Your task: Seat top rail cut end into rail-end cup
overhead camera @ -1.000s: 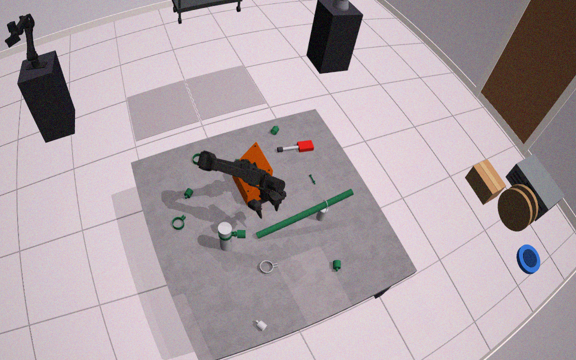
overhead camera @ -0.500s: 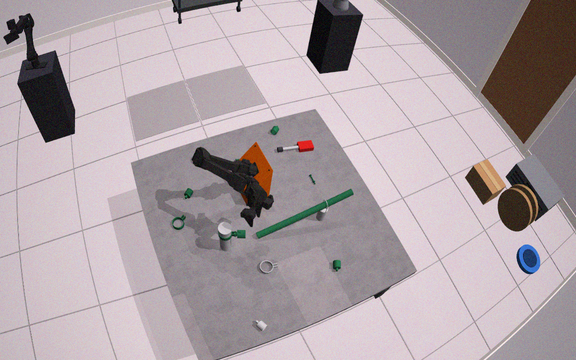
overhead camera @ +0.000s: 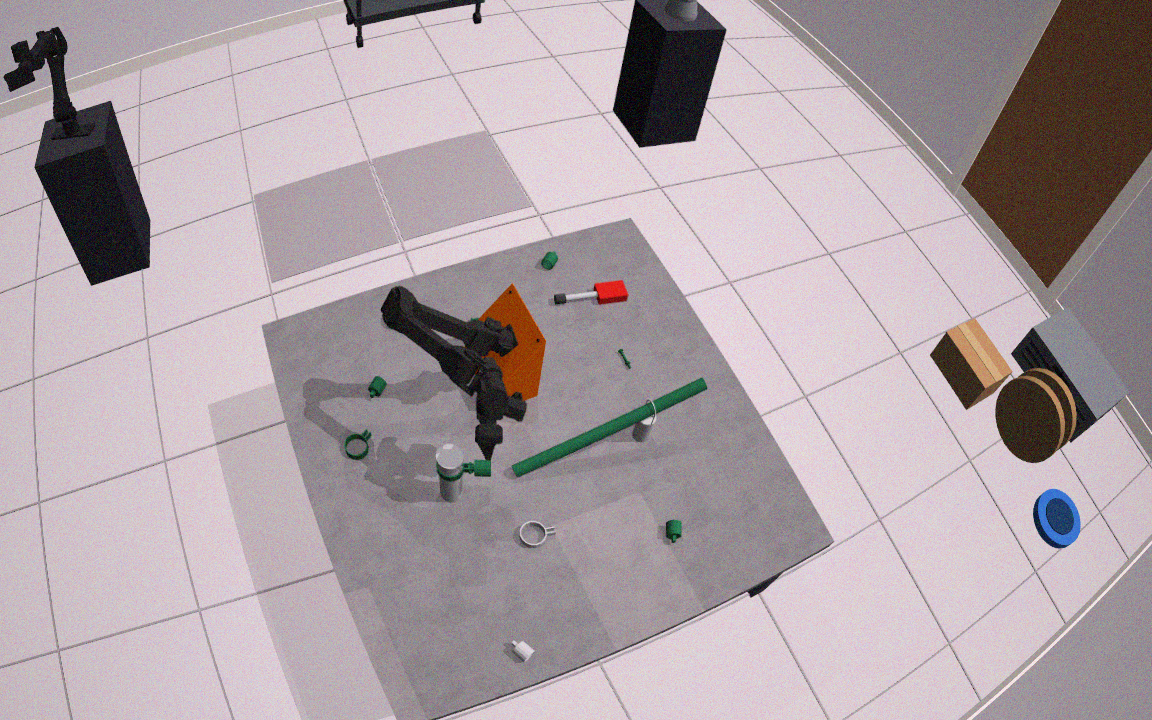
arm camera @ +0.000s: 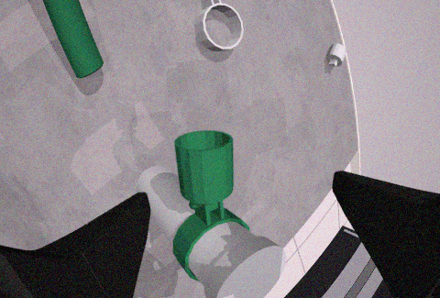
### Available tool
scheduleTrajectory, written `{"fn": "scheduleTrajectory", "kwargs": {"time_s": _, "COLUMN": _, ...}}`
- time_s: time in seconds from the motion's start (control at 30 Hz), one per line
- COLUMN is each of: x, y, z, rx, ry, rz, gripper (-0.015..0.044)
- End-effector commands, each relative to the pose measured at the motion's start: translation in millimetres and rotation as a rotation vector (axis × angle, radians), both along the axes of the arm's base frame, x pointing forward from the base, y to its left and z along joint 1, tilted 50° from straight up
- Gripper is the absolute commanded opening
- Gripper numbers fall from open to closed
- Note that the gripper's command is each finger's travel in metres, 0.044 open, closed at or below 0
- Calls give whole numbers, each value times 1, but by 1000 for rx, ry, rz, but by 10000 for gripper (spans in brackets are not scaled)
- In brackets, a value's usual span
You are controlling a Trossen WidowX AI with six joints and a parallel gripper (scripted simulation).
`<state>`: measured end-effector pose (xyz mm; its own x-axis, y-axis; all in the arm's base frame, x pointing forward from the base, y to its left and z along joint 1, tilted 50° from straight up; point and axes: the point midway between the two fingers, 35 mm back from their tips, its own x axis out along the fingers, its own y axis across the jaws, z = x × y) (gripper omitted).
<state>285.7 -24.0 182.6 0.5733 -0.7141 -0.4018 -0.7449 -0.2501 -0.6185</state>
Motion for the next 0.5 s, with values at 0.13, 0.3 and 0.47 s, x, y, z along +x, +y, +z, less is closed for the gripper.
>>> {"fn": "scheduleTrajectory", "kwargs": {"time_s": 0.13, "x": 2, "y": -26, "z": -23, "rx": -11, "ry": 13, "rz": 0, "gripper": 440}}
{"fn": "scheduleTrajectory", "kwargs": {"time_s": 0.3, "x": 3, "y": -28, "z": -24, "rx": -11, "ry": 13, "rz": 0, "gripper": 440}}
{"fn": "scheduleTrajectory", "kwargs": {"time_s": 0.47, "x": 8, "y": -32, "z": -27, "rx": -8, "ry": 14, "rz": -1, "gripper": 440}}
